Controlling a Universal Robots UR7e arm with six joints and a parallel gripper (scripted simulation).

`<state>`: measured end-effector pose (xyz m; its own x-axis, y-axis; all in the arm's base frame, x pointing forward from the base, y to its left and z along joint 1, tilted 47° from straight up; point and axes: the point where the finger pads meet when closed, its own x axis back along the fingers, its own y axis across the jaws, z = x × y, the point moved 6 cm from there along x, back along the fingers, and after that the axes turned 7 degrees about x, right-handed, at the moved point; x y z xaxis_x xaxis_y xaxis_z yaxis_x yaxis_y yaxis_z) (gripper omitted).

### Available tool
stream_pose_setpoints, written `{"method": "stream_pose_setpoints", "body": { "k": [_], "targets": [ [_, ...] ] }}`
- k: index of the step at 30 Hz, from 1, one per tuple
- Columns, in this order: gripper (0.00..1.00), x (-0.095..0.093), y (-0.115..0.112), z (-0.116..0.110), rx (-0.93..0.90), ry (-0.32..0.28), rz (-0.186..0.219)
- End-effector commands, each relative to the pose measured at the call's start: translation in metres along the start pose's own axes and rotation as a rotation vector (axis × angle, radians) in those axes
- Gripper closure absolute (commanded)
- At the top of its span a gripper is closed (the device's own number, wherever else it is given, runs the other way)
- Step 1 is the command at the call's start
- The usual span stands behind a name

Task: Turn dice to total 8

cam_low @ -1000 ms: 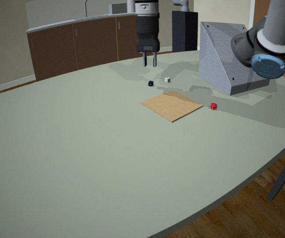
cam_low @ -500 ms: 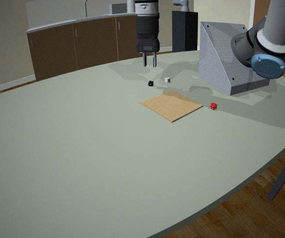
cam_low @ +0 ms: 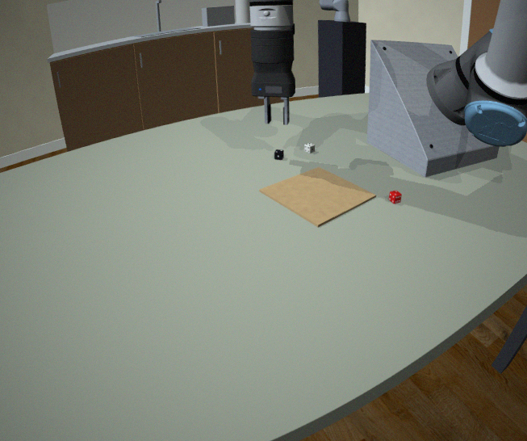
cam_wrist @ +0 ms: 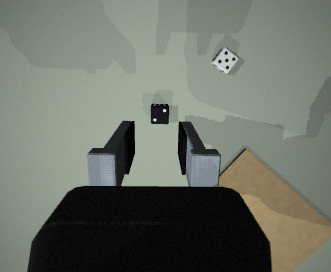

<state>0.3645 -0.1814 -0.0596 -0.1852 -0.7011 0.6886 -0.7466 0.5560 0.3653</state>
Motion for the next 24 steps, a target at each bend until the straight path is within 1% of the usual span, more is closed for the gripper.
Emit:
{"method": "stream_pose_setpoints", "body": {
  "k": [1, 11, 24],
  "targets": [
    [0.36, -0.004, 0.001, 0.000, 0.000, -0.001, -0.004],
    [0.36, -0.012, 0.001, 0.000, 0.000, -0.001, -0.004],
    [0.36, -0.031, 0.001, 0.000, 0.000, -0.001, -0.004]
  ]
}}
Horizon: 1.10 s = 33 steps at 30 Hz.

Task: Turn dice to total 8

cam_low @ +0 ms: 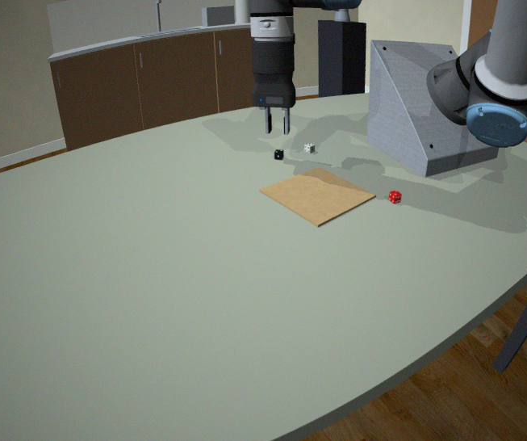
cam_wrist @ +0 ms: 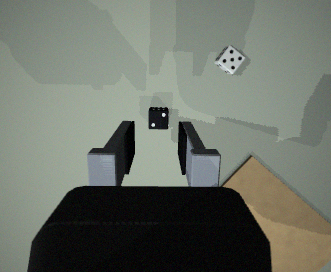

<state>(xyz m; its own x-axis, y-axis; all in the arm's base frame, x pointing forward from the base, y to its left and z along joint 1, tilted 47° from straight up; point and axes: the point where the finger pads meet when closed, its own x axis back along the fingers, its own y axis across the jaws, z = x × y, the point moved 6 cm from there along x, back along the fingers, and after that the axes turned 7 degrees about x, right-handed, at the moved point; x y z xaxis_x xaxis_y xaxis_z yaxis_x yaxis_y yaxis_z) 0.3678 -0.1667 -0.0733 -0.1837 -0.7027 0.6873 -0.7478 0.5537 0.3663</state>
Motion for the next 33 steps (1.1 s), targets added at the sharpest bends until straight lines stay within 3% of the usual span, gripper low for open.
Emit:
{"method": "stream_pose_setpoints", "body": {
  "k": [1, 18, 33],
  "targets": [
    [0.36, -0.013, 0.001, 0.000, -0.001, -0.001, -0.001],
    [0.36, -0.031, 0.001, 0.000, -0.001, -0.001, -0.001],
    [0.36, -0.034, 0.001, 0.000, -0.001, -0.001, -0.001]
  ]
}}
